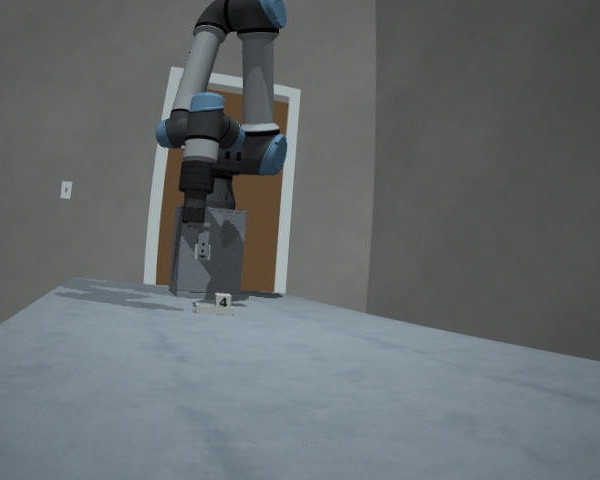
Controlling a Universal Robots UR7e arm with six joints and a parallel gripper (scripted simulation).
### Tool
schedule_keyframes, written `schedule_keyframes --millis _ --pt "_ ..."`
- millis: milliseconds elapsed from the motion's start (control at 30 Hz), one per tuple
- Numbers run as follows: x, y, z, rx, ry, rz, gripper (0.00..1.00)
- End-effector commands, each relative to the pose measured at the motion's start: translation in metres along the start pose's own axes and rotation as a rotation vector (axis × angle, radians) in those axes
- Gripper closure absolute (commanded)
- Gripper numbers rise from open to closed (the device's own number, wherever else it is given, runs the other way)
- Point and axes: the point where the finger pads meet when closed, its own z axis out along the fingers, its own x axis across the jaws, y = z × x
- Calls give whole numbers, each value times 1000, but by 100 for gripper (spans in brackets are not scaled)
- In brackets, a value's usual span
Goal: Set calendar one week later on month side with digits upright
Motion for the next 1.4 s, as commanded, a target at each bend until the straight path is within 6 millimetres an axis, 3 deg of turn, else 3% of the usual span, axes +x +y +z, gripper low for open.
schedule_keyframes --millis 0,633,1367 --pt "-1 -15 -2 -1 2 -1 40" --pt "-1 -15 3 -1 1 -1 40" --pt "0 -15 57 -1 1 -1 40"
